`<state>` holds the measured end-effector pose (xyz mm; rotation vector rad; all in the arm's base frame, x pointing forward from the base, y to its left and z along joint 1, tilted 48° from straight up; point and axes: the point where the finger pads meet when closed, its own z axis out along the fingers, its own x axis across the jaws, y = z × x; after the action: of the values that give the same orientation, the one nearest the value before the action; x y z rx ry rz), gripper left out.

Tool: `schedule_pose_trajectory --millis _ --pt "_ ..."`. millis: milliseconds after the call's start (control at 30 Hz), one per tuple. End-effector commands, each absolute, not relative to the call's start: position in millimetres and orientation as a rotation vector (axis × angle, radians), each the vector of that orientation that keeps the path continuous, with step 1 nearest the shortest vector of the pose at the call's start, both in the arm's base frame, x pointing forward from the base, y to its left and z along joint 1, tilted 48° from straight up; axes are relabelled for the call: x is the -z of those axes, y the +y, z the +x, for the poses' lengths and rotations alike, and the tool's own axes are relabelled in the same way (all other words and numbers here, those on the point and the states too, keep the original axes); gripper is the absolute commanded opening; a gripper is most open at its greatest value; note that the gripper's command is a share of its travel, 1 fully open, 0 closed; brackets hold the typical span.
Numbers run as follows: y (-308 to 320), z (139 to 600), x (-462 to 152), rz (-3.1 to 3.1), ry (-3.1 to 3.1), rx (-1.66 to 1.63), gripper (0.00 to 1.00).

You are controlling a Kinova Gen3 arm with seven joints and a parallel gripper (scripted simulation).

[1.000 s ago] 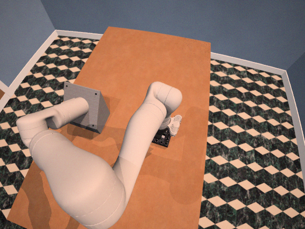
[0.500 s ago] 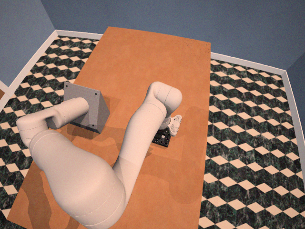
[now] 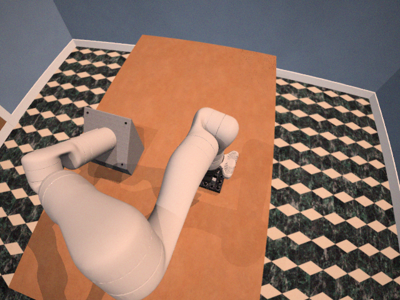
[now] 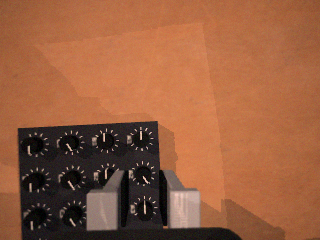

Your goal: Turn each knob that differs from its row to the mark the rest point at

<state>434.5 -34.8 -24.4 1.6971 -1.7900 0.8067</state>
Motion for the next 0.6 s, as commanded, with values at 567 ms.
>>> schedule_pose_trajectory --millis 567 --pt "-48 435 37 1.698 -1.79 -0.807 0.46"
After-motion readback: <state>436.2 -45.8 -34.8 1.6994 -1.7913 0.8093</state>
